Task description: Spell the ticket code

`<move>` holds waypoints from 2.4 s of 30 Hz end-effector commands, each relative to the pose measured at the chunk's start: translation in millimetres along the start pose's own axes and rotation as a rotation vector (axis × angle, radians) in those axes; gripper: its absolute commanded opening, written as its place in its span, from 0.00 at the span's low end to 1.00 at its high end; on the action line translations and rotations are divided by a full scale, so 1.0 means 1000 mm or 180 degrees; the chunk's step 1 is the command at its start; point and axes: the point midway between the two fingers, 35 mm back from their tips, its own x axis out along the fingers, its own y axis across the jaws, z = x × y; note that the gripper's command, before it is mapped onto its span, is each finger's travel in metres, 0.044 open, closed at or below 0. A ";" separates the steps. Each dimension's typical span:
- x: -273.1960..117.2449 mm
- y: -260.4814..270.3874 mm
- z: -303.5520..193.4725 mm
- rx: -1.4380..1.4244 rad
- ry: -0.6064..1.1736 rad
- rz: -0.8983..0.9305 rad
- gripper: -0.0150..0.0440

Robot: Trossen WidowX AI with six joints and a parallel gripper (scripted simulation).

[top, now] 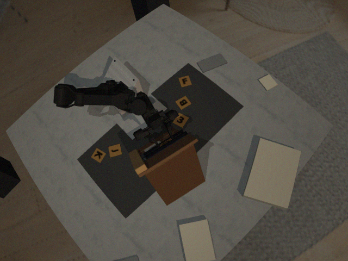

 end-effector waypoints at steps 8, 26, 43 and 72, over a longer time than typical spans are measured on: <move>0.000 -0.006 0.000 -0.0022 0.0000 0.0011 0.25; 0.000 -0.015 0.000 -0.0023 0.0000 0.0010 0.25; 0.000 -0.024 0.000 -0.0025 0.0000 0.0009 0.25; 0.000 -0.039 0.000 -0.0027 0.0000 0.0008 0.25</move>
